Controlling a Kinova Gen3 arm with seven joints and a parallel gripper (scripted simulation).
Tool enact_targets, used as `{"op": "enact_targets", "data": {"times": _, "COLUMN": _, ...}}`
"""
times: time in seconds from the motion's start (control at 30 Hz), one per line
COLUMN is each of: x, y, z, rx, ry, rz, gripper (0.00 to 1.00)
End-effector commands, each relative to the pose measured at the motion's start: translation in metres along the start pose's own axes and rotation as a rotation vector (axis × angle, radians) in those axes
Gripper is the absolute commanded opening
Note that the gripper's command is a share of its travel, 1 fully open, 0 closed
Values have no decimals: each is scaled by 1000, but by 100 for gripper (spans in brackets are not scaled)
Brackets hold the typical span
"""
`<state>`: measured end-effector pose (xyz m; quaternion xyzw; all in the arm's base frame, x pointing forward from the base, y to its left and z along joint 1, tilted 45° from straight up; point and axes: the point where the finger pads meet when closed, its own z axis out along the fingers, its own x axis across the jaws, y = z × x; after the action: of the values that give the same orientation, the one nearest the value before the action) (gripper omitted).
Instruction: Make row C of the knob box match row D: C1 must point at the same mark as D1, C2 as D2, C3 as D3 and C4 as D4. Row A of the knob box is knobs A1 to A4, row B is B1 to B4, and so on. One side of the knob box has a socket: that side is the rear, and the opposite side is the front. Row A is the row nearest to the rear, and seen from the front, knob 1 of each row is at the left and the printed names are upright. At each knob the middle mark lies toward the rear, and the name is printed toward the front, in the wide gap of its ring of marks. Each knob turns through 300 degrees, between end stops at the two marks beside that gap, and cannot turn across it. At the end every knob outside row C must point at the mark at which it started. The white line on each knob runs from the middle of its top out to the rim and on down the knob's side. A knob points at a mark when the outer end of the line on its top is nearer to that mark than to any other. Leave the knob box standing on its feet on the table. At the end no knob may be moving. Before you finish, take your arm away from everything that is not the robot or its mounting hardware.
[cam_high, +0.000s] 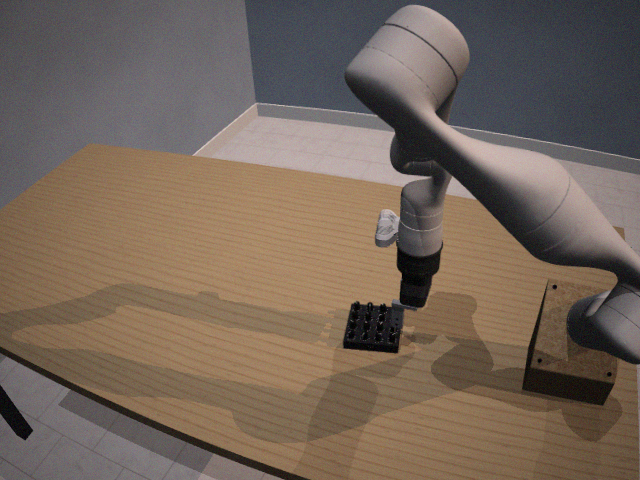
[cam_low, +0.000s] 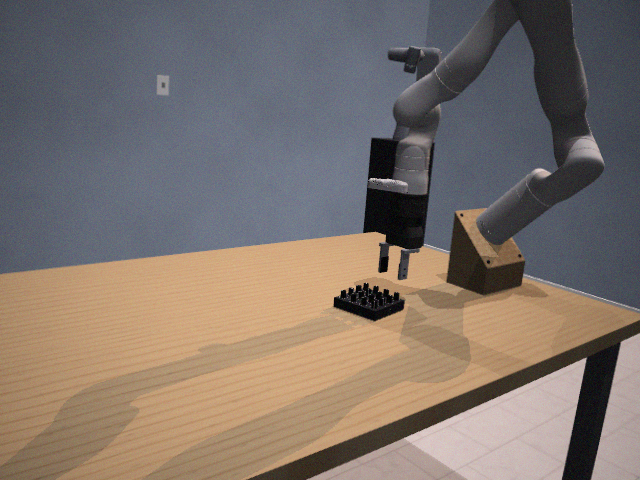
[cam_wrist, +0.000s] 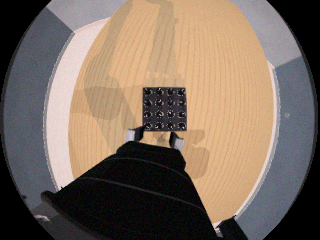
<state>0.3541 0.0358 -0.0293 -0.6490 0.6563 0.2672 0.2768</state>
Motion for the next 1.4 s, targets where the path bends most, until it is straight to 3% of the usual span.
{"op": "enact_targets", "data": {"times": 0.0, "x": 0, "y": 0, "z": -1, "rx": 2, "ry": 1, "rz": 0, "gripper": 100}}
{"op": "enact_targets", "data": {"times": 0.5, "x": 1, "y": 5, "z": -1, "rx": 2, "ry": 1, "rz": 0, "gripper": 100}}
{"op": "enact_targets", "data": {"times": 1.37, "x": 9, "y": 49, "z": 0, "rx": 1, "ry": 1, "rz": 0, "gripper": 100}}
